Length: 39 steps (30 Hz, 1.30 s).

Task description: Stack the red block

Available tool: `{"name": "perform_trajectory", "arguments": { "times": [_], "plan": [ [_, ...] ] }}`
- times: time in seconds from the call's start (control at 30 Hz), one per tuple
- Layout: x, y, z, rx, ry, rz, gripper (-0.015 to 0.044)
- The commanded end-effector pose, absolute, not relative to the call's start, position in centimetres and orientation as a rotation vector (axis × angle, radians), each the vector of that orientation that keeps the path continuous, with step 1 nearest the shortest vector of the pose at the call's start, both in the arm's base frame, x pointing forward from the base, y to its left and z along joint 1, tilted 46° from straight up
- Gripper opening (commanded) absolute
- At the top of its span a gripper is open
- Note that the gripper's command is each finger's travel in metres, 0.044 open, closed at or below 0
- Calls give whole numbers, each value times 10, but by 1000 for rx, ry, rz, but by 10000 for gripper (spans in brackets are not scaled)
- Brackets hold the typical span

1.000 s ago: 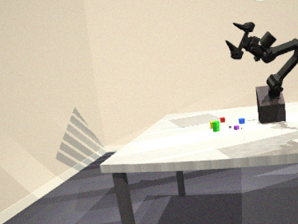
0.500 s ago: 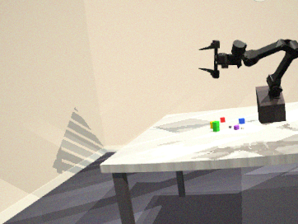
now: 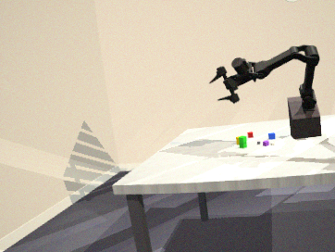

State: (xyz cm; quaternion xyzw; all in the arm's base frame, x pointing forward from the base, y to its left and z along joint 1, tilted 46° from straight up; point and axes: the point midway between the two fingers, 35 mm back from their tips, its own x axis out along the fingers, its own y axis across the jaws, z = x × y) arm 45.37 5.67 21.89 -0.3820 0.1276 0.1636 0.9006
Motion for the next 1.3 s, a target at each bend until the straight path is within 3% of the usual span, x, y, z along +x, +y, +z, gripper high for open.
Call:
{"name": "perform_trajectory", "arguments": {
  "times": [0.0, 0.33, 0.67, 1.27],
  "plan": [
    [462, 45, 166, -742, 421, 420, 440],
    [457, 18, 68, -548, 753, 566, 440],
    [418, -8, -24, -242, 1080, 682, 440],
    [342, -25, -116, 436, 1471, 770, 440]
  ]
}}
